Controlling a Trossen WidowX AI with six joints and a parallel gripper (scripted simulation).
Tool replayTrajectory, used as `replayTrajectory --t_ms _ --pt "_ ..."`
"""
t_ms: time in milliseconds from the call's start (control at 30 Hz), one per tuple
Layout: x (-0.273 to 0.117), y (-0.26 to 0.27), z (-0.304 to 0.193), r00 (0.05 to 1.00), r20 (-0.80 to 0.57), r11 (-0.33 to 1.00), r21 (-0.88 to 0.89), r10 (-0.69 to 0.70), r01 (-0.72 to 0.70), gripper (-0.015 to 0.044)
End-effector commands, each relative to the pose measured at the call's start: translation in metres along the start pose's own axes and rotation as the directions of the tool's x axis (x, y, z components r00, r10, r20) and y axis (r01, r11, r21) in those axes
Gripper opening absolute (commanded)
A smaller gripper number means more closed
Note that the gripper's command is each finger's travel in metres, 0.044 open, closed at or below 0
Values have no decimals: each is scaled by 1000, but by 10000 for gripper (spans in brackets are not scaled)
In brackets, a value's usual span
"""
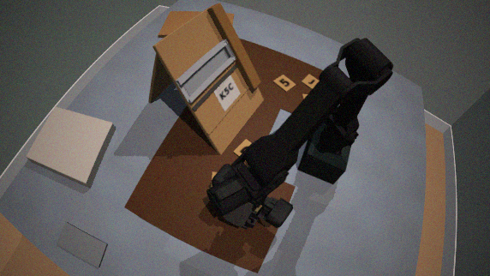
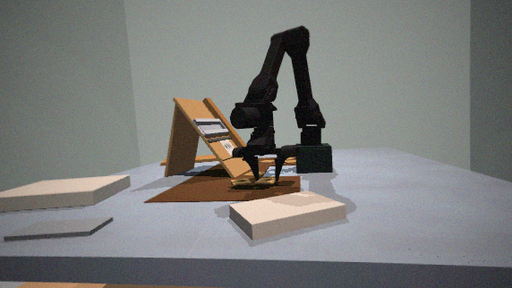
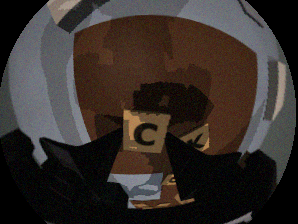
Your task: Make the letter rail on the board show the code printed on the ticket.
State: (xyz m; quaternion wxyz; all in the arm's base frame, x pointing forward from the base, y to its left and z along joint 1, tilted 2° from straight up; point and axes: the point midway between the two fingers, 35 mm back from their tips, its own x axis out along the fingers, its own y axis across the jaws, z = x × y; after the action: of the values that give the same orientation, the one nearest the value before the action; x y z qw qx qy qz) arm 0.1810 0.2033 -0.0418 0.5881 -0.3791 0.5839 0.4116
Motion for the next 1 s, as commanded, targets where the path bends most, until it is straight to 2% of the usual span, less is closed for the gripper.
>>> replayTrajectory --t_ms 0,967 --pt "-3 0 0 1000 -1 1000 6 -2 2 0" --pt "-21 -2 2 1000 6 1000 16 -11 11 0"
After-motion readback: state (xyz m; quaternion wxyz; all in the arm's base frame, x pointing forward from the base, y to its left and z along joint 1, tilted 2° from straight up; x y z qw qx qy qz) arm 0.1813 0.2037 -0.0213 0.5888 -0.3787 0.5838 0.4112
